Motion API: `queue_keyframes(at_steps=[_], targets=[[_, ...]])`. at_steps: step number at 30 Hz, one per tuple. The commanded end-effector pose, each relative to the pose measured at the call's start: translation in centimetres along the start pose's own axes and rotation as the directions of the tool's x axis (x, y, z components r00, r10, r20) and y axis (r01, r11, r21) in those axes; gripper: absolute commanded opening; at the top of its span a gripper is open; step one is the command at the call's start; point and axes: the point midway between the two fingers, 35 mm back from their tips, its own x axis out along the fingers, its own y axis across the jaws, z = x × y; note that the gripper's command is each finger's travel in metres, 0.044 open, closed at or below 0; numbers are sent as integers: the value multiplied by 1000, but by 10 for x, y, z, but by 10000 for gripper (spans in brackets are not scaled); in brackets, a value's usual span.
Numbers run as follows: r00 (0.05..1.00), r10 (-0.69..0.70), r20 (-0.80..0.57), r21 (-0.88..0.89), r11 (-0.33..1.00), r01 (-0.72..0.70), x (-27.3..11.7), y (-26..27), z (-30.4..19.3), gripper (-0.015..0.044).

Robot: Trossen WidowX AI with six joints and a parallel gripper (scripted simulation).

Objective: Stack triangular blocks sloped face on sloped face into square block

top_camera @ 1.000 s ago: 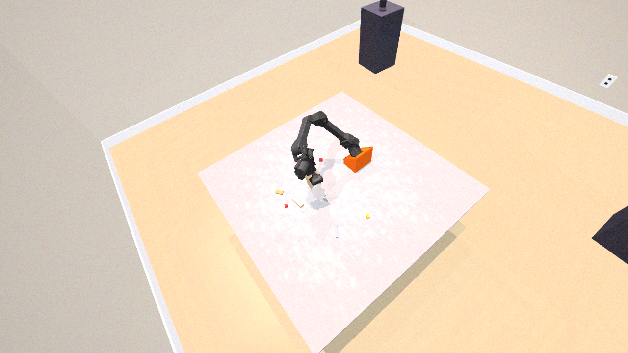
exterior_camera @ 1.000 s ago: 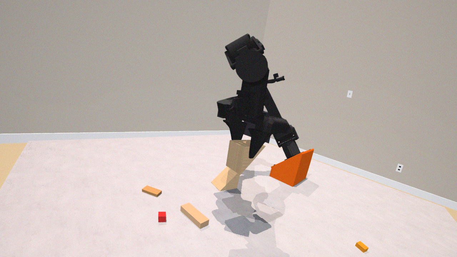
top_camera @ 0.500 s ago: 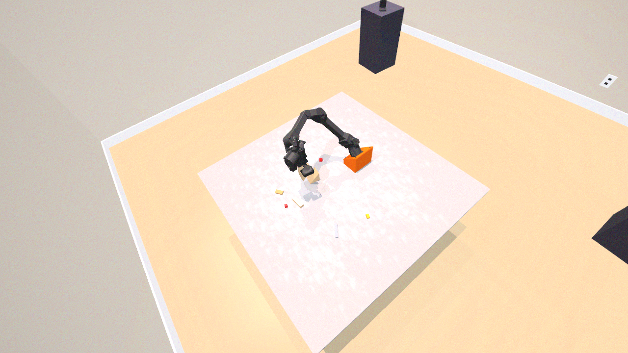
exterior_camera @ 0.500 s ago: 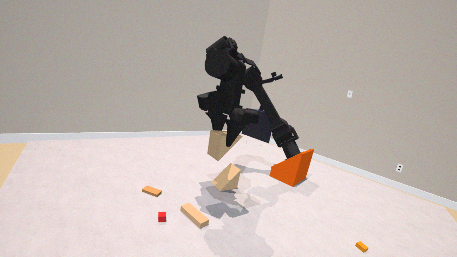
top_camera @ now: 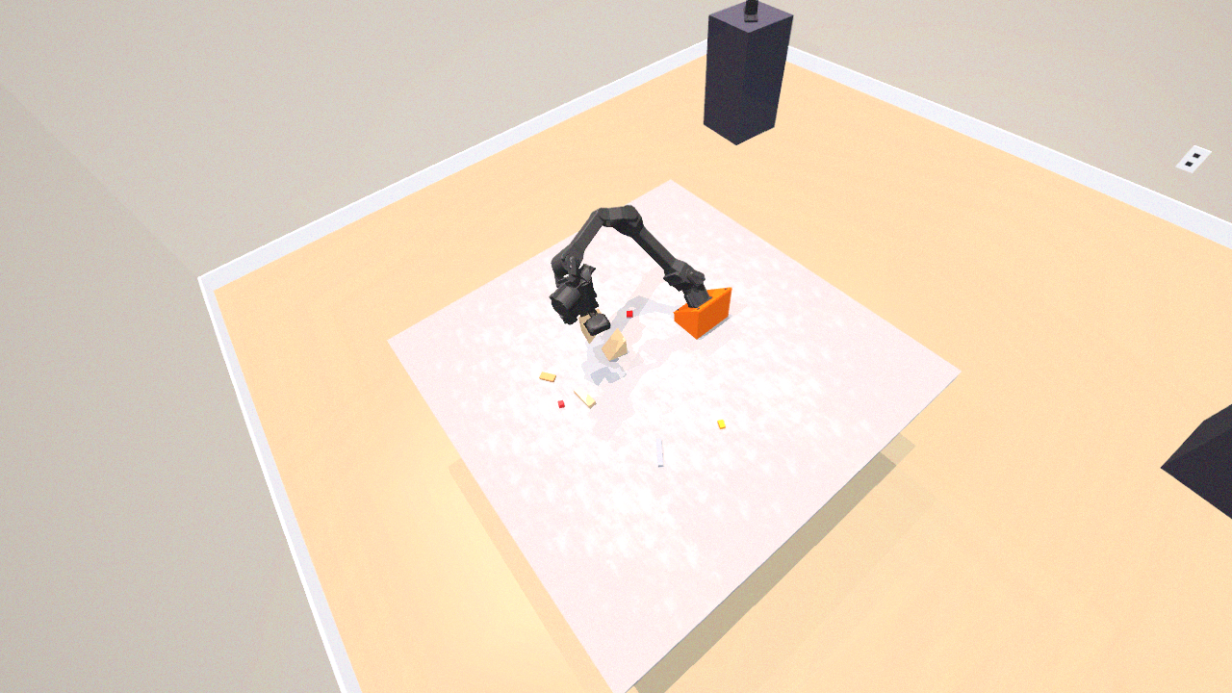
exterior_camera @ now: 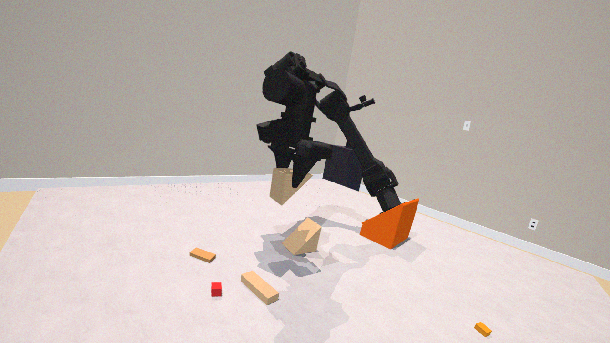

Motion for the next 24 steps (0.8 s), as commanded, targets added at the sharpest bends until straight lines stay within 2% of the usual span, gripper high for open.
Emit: queue_keyframes(at_steps=[1,24], targets=[[1000,-2,2,-2,1000,2,7,-2,-3,0],[1000,-5,2,-2,1000,5,73,1,-31,0]])
